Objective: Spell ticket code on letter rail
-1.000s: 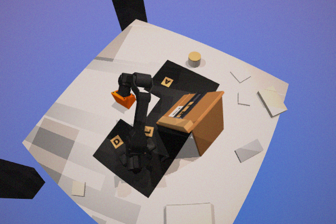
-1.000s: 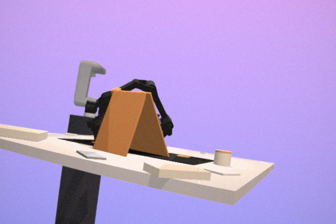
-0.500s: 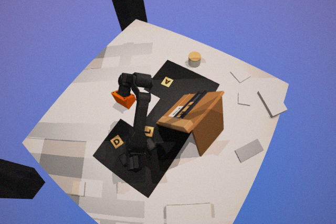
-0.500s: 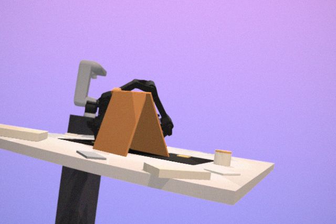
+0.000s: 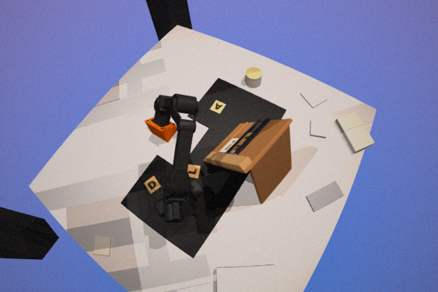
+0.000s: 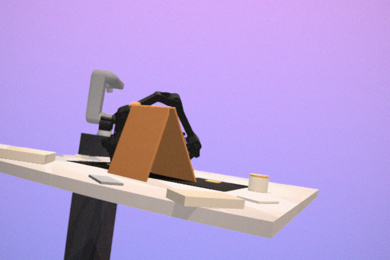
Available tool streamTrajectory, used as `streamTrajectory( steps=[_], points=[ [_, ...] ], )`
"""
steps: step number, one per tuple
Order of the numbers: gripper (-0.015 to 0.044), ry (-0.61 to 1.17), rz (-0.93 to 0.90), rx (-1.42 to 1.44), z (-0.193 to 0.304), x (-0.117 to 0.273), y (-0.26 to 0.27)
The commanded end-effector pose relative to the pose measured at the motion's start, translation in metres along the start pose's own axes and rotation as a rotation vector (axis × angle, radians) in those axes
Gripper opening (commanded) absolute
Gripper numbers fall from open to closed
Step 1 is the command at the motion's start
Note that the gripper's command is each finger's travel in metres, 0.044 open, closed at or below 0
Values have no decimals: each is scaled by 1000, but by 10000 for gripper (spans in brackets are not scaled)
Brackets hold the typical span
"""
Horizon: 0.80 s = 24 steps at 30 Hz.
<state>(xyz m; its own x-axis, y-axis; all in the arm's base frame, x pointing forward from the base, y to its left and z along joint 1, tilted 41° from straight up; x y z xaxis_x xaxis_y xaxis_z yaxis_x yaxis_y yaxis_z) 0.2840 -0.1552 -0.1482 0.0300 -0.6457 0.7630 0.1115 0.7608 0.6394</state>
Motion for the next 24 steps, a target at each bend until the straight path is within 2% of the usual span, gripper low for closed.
streamTrajectory(
  steps=[1, 24],
  points=[
    [0, 0, 2, 3, 0, 3, 0],
    [0, 1, 2, 2, 0, 18, 2]
  ],
)
Point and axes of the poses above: the point midway between the two fingers, 35 mm back from their tips, its own x axis back along the fingers, its own y axis across the jaws, z = x × y, the point moved 3 cm from there along x, back along the fingers, and after that the axes turned 15 degrees about x, right-handed, at the moved point
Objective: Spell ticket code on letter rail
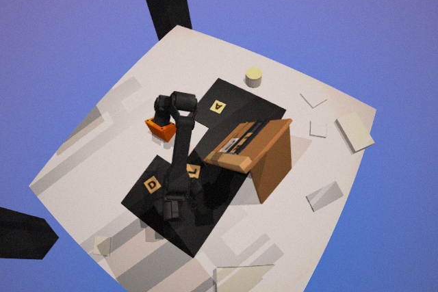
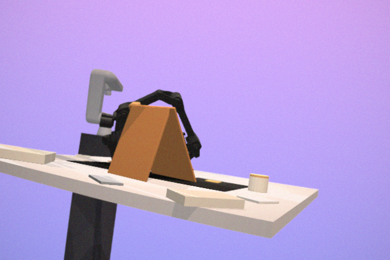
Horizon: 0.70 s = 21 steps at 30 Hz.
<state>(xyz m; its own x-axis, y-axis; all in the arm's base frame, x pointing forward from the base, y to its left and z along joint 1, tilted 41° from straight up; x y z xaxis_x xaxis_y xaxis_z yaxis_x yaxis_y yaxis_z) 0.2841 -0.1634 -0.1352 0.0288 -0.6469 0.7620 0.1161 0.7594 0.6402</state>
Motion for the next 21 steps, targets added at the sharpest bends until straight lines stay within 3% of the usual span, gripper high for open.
streamTrajectory(
  steps=[1, 21],
  points=[
    [0, 1, 4, 7, 0, 3, 0],
    [0, -22, 35, -33, -4, 20, 1]
  ],
)
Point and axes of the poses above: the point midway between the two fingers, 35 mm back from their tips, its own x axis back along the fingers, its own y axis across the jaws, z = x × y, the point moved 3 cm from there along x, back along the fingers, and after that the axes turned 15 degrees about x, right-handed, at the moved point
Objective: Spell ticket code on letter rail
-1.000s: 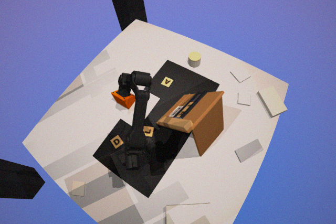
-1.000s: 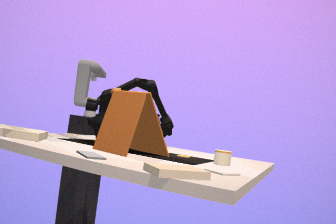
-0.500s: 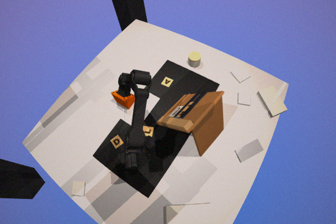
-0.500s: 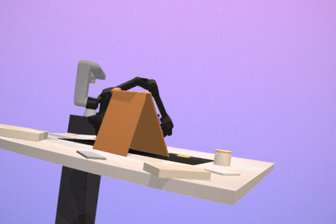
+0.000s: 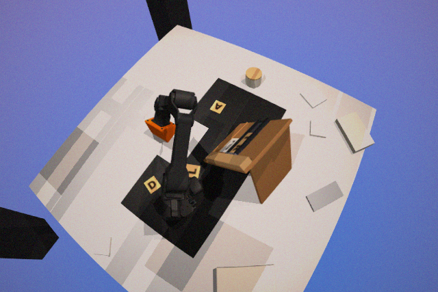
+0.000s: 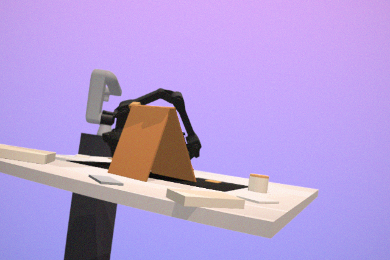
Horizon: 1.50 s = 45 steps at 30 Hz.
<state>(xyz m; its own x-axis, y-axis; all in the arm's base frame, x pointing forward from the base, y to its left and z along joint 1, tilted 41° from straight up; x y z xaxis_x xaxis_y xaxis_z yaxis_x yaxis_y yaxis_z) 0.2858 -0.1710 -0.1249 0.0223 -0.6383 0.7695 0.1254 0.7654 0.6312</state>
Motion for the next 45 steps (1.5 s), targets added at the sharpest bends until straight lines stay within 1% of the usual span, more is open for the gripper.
streamTrajectory(
  steps=[1, 15, 25, 45],
  points=[
    [0, -23, 36, -34, -4, 11, 0],
    [0, -148, 185, -164, -25, 63, 10],
    [0, -224, 249, -226, -34, 89, 19],
    [0, -474, 381, -392, -53, 161, 52]
  ],
)
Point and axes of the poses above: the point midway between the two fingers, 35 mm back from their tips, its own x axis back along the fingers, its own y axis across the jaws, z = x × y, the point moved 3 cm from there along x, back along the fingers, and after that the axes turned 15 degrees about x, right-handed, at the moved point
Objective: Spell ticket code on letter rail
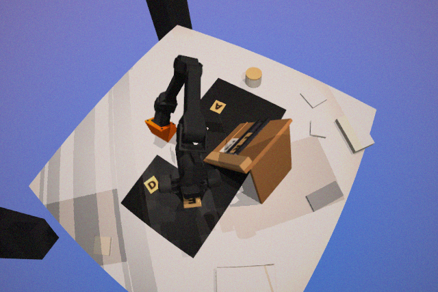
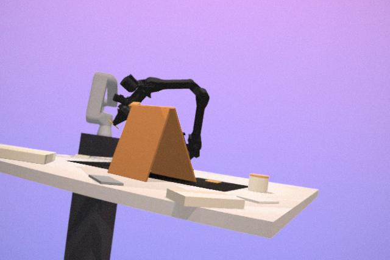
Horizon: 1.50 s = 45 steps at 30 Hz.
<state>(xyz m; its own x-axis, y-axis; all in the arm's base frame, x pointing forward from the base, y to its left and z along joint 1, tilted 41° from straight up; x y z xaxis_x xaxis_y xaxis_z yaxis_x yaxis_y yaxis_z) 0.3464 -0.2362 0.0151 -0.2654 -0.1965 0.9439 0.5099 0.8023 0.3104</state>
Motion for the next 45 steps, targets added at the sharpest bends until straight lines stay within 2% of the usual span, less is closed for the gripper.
streamTrajectory(
  steps=[1, 13, 20, 37, 45],
  points=[
    [0, -51, 22, -45, -6, 15, 4],
    [0, -221, 59, -161, -23, 62, 20],
    [0, -337, 107, -98, -28, 90, 35],
    [0, -660, 84, 182, -33, 175, 131],
    [0, -669, 3, 223, -11, 181, 187]
  ],
)
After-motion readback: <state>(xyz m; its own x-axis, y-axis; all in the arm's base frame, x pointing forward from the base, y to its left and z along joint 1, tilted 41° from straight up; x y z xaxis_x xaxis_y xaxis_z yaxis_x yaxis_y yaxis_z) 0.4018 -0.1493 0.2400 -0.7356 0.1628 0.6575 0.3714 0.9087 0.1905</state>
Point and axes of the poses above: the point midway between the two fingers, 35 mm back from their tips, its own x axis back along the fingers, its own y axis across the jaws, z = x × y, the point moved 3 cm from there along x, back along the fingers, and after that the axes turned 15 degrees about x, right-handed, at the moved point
